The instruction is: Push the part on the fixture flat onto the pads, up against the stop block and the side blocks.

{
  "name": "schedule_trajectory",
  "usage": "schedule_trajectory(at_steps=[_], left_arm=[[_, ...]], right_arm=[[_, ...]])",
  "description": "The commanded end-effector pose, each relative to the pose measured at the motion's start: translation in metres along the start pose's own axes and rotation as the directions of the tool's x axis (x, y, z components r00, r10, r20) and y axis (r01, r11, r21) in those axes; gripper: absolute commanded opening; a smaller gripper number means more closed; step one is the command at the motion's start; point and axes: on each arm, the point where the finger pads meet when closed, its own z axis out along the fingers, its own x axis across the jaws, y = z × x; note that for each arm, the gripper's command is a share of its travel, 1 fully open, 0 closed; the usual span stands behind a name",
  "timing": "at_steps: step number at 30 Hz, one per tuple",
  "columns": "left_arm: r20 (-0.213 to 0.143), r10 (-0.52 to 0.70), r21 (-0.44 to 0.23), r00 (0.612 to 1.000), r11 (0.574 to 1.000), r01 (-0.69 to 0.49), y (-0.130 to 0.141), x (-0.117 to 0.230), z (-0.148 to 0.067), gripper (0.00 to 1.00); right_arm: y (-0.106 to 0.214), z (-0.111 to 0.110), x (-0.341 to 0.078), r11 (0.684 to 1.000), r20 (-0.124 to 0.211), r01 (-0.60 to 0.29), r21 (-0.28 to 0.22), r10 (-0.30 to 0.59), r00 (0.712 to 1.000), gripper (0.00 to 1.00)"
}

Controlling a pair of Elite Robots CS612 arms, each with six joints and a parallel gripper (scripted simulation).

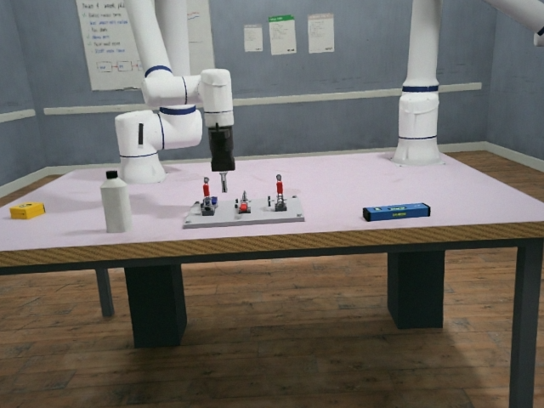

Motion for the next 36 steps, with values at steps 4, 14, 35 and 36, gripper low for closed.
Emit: schedule_trajectory(at_steps=[4, 14, 35, 36], left_arm=[[0.0, 0.0, -0.002, 1.0, 1.0, 0.0, 0.001, 0.0, -0.001, 1.0], [0.0, 0.0, -0.002, 1.0, 1.0, 0.0, 0.001, 0.0, -0.001, 1.0], [0.0, 0.0, -0.002, 1.0, 1.0, 0.0, 0.001, 0.0, -0.001, 1.0], [0.0, 0.0, -0.002, 1.0, 1.0, 0.0, 0.001, 0.0, -0.001, 1.0]], right_arm=[[-0.001, -0.001, 0.0, 1.0, 0.001, 0.0, 0.001, 0.0, 1.0, 0.0], [-0.001, -0.003, 0.0, 1.0, 0.001, 0.0, 0.001, 0.0, 1.0, 0.0], [0.0, -0.069, 0.0, 1.0, 0.001, 0.0, 0.001, 0.0, 1.0, 0.0], [0.0, -0.075, 0.0, 1.0, 0.001, 0.0, 0.001, 0.0, 1.0, 0.0]])
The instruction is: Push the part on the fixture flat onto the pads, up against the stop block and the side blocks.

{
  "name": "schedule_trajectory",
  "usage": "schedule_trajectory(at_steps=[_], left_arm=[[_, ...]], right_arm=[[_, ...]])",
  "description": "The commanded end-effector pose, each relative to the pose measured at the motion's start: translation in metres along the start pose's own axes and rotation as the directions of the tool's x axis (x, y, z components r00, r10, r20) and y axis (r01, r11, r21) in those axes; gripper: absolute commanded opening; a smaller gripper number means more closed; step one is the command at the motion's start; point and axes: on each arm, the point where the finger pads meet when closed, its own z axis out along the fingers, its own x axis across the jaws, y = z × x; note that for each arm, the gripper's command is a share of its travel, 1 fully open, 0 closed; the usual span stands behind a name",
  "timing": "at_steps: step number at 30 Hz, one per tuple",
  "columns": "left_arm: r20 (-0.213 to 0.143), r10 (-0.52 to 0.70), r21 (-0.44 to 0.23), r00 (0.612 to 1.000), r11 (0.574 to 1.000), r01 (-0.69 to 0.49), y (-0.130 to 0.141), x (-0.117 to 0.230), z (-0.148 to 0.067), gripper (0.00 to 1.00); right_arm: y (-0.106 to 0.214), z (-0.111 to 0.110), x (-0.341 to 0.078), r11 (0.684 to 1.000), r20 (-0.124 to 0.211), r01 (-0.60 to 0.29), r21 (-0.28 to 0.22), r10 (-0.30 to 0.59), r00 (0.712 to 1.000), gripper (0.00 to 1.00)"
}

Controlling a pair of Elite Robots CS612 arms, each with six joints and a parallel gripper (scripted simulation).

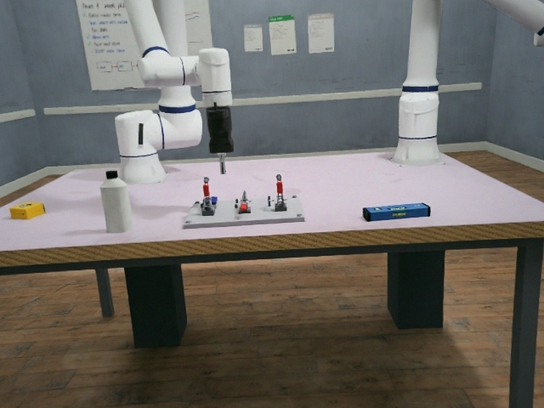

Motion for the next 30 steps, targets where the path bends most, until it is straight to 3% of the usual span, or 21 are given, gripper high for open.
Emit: schedule_trajectory(at_steps=[1, 13, 30], left_arm=[[0.0, 0.0, -0.002, 1.0, 1.0, 0.0, 0.001, 0.0, -0.001, 1.0], [0.0, 0.0, -0.002, 1.0, 1.0, 0.0, 0.001, 0.0, -0.001, 1.0], [0.0, 0.0, -0.002, 1.0, 1.0, 0.0, 0.001, 0.0, -0.001, 1.0]], right_arm=[[-0.001, -0.022, 0.0, 1.0, 0.001, 0.0, 0.002, 0.0, 1.0, 0.0], [-0.001, -0.07, 0.0, 1.0, 0.001, 0.0, 0.002, 0.0, 1.0, 0.0], [-0.001, -0.076, 0.0, 1.0, 0.001, 0.0, 0.002, 0.0, 1.0, 0.0]])
